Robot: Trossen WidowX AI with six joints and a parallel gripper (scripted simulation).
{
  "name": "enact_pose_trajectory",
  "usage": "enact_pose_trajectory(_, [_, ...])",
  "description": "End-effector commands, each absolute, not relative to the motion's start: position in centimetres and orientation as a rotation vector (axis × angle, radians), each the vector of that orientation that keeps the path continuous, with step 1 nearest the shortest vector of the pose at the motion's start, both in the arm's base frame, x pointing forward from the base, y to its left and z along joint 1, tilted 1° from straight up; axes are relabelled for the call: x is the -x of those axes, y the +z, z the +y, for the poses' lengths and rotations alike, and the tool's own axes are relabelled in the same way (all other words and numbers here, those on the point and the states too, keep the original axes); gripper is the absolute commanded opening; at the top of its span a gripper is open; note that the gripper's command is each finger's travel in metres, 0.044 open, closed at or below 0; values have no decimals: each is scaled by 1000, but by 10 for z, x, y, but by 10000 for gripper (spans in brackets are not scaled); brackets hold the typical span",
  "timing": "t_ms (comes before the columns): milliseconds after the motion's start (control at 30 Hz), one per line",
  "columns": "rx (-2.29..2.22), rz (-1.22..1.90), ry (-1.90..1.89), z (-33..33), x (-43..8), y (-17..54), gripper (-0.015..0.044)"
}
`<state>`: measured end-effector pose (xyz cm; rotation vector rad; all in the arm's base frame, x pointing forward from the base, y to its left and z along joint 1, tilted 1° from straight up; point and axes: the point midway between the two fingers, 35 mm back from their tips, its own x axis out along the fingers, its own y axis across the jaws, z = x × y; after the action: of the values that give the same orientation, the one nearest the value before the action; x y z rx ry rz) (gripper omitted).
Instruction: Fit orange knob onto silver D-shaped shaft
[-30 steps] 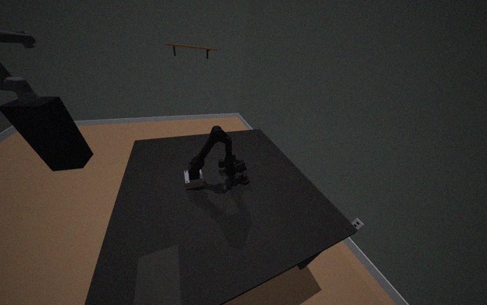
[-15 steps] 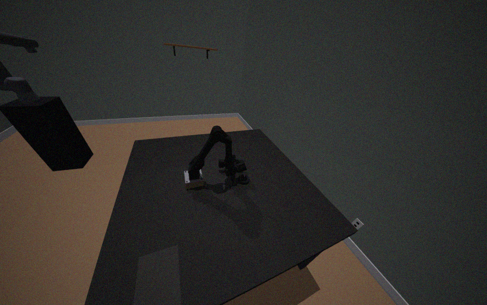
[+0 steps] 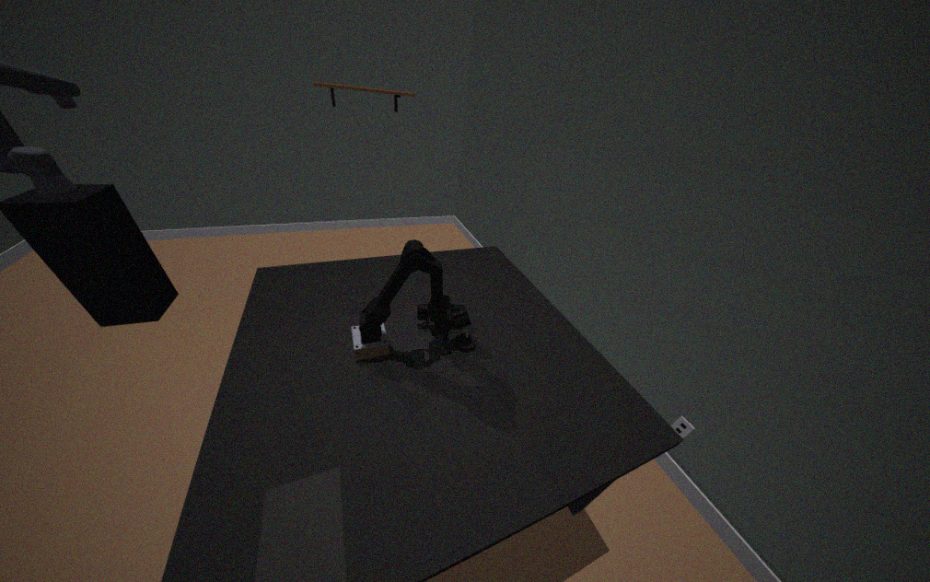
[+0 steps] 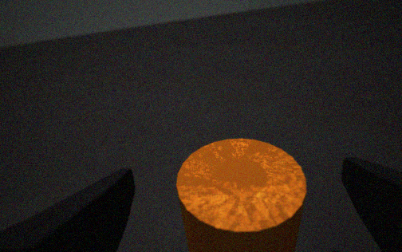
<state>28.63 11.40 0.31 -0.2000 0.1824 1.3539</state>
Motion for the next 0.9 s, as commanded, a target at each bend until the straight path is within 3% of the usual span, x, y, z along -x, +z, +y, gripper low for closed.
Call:
enact_pose_trajectory(0, [195, 183, 1354, 114, -286, 3, 440])
enact_pose_trajectory(500, [206, 198, 1354, 116, -285, 83, 440])
enact_pose_trajectory(867, [781, 1082, 1178, 142, -295, 80, 440])
